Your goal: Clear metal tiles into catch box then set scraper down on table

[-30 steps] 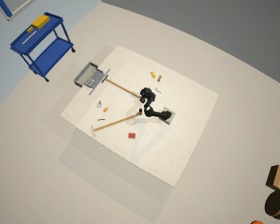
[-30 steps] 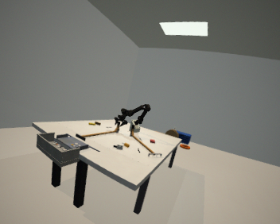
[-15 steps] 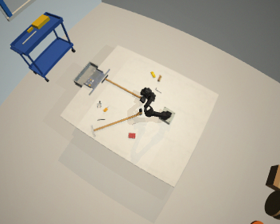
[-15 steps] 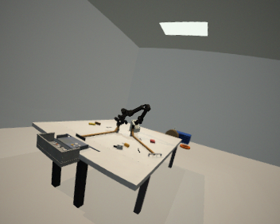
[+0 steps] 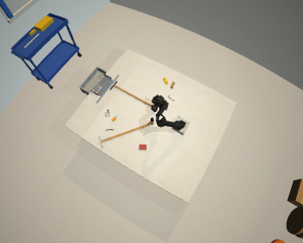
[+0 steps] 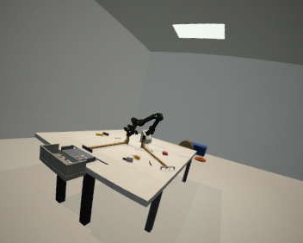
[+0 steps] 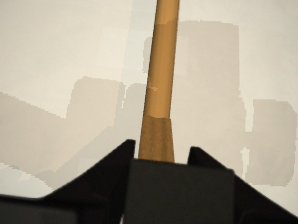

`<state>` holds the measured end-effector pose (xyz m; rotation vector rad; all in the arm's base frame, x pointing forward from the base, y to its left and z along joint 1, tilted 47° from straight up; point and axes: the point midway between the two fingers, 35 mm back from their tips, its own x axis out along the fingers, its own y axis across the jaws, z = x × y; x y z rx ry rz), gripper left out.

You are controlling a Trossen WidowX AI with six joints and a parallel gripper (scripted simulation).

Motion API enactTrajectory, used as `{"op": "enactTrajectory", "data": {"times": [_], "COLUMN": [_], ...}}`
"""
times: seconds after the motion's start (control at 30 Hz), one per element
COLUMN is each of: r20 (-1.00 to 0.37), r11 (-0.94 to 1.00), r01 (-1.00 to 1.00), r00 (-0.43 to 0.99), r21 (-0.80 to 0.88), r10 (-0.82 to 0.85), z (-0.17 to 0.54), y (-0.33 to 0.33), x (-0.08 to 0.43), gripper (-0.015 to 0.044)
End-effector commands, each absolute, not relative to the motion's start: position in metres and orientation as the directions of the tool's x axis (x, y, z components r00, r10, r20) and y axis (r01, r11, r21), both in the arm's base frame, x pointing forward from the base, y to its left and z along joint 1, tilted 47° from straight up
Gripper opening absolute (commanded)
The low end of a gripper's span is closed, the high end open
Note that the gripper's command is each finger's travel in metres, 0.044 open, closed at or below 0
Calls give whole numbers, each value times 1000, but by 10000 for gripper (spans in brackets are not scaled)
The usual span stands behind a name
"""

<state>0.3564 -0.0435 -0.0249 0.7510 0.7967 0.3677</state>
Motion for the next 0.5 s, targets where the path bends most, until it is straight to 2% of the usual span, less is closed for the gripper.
{"op": "enactTrajectory", "data": {"times": [0.0, 0.47], "r20": [-503, -504], "r11": [686, 687], "r01": [-30, -30], "r00": [657, 655], "r21": [727, 726], "r10": [562, 563], "z": [-18, -4], "y": [-39, -27], "x": [357, 357], "gripper": [0, 0]}}
